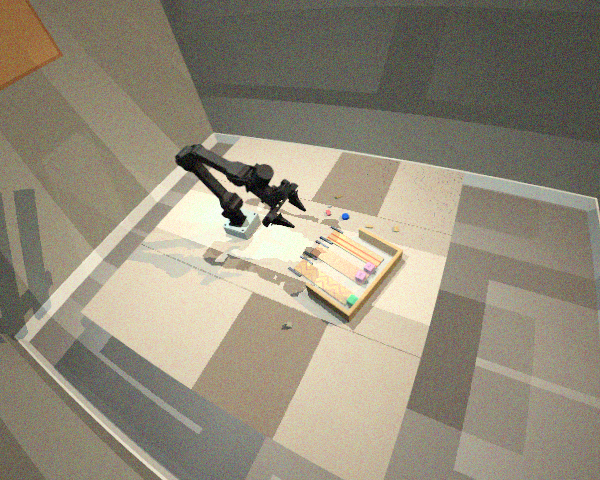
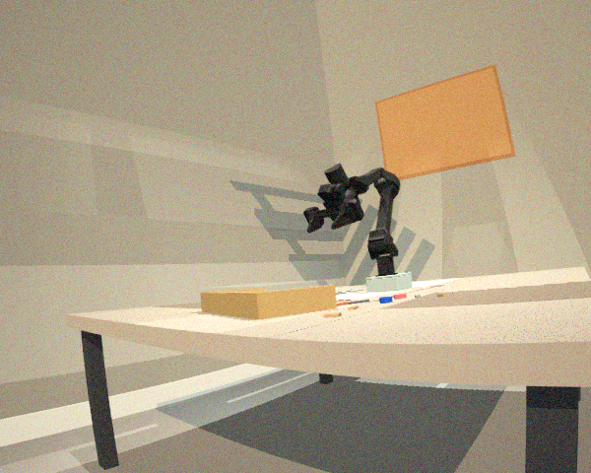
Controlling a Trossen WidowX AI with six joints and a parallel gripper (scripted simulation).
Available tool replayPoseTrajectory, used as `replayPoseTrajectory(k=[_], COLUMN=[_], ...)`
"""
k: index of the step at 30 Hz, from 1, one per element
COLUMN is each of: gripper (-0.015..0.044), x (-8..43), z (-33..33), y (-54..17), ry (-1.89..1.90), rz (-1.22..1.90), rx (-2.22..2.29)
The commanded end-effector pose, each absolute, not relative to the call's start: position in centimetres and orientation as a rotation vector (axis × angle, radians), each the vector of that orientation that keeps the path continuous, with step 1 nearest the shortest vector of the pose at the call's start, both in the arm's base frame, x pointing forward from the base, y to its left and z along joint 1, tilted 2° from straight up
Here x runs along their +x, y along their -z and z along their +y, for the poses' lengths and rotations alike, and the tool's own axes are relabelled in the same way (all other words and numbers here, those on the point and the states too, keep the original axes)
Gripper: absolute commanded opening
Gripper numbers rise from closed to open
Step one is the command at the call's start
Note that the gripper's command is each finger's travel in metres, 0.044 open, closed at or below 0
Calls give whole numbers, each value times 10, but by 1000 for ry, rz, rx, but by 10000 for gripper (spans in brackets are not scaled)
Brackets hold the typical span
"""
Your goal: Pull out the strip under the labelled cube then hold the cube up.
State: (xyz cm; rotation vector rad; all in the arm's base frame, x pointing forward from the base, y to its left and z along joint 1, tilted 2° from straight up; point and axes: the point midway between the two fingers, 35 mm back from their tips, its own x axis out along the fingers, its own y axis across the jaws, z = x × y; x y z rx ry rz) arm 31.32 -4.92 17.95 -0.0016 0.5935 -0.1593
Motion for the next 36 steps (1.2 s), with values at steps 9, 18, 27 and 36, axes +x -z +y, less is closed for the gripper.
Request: replayPoseTrajectory(k=[9,18,27,36], gripper=[400,374,137,0], x=[310,311,351,384], z=[-48,-48,-50,-45], y=[-181,-181,-150,-99], ry=[175,175,209,291], rz=[575,583,949,1346], rx=[20,22,145,262])
